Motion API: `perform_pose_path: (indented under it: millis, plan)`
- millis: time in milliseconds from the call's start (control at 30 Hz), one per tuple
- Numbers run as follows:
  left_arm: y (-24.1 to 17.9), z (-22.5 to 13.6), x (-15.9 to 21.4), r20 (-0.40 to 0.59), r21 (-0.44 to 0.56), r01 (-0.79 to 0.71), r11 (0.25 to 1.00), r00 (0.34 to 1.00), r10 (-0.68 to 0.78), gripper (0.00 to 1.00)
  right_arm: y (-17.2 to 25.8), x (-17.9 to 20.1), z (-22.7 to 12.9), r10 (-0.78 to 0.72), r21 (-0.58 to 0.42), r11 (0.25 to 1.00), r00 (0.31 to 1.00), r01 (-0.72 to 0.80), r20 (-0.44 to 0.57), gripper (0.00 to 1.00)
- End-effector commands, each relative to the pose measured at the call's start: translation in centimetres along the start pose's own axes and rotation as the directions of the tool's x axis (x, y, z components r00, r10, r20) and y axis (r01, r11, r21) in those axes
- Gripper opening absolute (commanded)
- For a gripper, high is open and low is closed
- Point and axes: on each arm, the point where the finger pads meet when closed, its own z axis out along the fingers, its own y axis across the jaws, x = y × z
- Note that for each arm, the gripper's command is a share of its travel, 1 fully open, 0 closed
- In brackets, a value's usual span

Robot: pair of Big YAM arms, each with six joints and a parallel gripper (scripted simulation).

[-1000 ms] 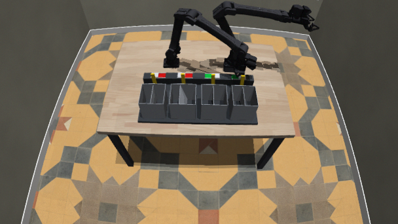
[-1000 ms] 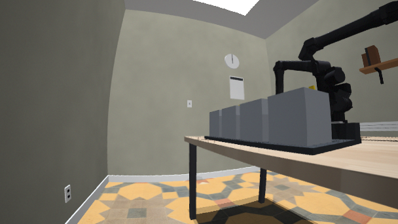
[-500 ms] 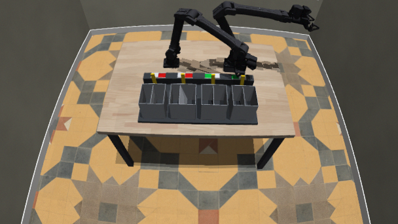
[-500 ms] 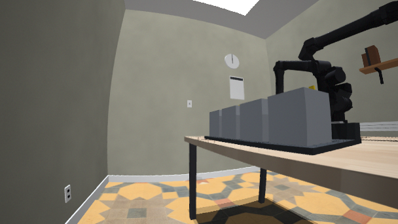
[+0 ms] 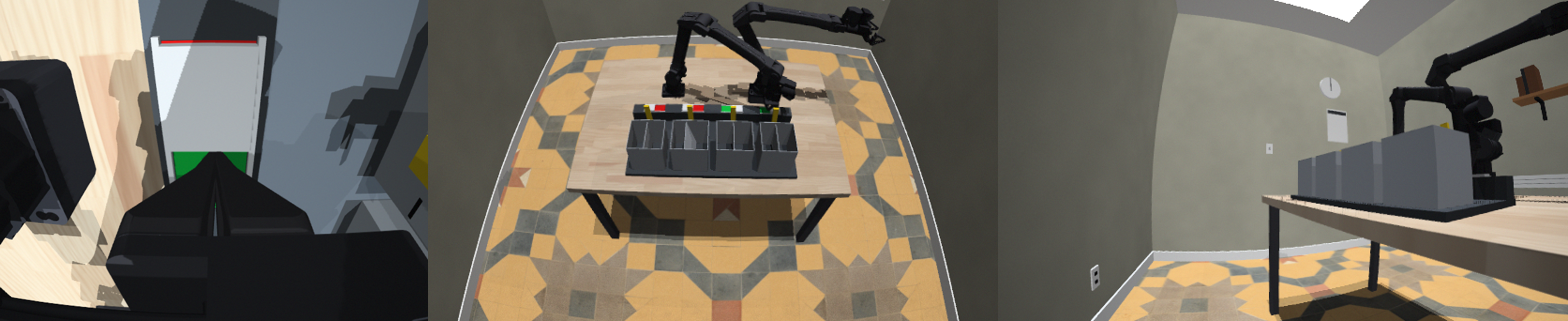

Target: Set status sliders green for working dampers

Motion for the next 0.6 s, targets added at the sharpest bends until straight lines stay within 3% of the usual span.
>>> perform_pose_path:
  millis: [0, 567]
  plan:
    - [-0.4, 0.3, -4.6, 0.084, 0.007, 0.009, 1.000, 0.996, -0.010, 1.00, 0.3, -1.3, 0.0, -0.009, 0.005, 1.000, 1.000, 0.009, 0.013, 0.00]
    - [-0.4, 0.3, -4.6, 0.084, 0.007, 0.009, 1.000, 0.996, -0.010, 1.00, -0.4, -0.8, -2.0, -0.007, 0.019, 1.000, 0.999, 0.007, 0.047, 0.00]
